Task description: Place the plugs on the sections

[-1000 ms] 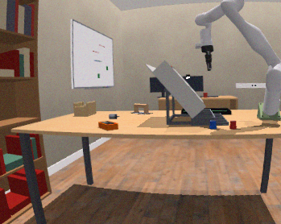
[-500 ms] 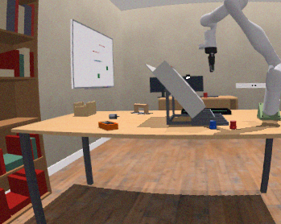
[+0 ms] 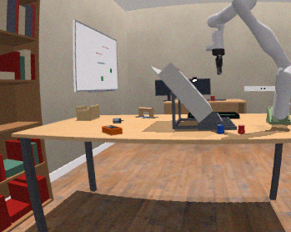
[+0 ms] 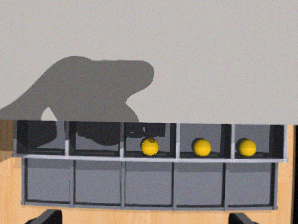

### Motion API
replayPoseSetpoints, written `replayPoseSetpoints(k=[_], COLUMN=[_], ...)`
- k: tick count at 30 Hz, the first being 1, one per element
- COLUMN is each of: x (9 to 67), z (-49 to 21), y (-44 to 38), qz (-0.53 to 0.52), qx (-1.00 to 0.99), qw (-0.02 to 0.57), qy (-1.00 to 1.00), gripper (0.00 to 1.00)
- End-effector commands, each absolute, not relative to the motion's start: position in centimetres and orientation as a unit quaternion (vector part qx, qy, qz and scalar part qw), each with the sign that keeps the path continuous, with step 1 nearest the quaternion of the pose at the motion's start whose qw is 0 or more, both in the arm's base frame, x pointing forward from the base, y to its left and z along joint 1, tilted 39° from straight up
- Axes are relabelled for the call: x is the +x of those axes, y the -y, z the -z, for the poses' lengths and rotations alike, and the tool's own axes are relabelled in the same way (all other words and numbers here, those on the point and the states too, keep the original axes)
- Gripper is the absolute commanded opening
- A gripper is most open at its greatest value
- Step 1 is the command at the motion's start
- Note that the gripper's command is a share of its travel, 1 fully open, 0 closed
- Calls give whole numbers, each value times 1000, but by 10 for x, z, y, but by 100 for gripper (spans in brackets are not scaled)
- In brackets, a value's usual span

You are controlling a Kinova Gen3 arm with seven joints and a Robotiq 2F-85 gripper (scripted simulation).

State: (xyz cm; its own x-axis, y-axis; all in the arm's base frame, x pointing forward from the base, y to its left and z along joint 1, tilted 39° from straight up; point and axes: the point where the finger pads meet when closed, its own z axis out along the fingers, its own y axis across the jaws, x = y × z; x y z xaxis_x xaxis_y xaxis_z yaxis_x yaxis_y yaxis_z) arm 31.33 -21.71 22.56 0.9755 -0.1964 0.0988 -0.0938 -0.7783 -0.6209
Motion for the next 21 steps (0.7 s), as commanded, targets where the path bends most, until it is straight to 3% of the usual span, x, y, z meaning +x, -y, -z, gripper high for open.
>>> replayPoseSetpoints(k=[1,20,21], x=[313,313,313], z=[-226,-226,-226], y=[218,218,218], qz=[80,80,80], qx=[-940,-940,-940], qw=[323,323,323], qy=[-78,-78,-78], gripper=[100,100,50])
